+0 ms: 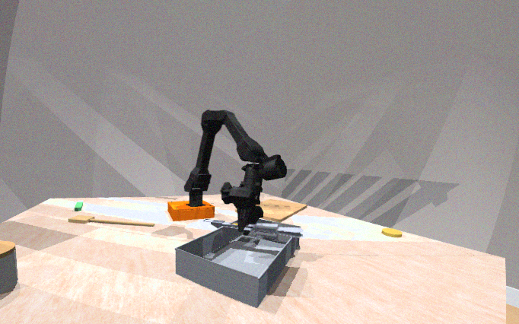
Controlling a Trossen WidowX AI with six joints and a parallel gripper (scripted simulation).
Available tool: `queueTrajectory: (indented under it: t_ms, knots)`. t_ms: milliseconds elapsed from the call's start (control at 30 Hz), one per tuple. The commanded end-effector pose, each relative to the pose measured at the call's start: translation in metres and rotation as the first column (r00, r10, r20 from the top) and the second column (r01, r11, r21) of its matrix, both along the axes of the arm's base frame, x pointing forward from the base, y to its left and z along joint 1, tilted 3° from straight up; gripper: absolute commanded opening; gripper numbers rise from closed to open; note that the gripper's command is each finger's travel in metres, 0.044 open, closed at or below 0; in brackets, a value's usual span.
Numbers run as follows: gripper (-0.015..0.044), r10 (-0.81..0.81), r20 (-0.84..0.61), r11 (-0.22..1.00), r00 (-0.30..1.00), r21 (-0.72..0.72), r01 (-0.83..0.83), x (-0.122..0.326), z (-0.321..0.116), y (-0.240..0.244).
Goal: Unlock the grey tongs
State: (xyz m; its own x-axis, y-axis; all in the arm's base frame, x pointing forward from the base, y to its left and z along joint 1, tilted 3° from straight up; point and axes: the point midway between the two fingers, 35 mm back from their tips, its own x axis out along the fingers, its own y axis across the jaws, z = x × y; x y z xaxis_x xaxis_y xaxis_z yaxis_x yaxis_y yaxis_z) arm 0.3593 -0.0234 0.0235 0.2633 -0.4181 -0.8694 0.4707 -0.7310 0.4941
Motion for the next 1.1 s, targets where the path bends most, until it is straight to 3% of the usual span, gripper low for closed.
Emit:
queueTrajectory:
  t_ms: [0, 333, 500, 933, 1067]
  knots:
    - [0.026, 0.006, -0.011, 1.0, 1.0, 0.002, -0.006, -0.0009, -0.0085, -0.0025]
    - [0.026, 0.006, -0.011, 1.0, 1.0, 0.001, -0.006, 0.0006, -0.0177, -0.0075]
    - [0.0129, -0.001, -0.003, 1.0, 1.0, -0.002, 0.001, 0.0018, -0.014, -0.0074]
    - [0.0042, -0.001, -0.003, 1.0, 1.0, -0.002, 0.001, 0.0018, -0.014, -0.0074]
    - [-0.0063, -0.001, -0.003, 1.0, 1.0, -0.002, 0.001, 0.0018, -0.014, -0.0074]
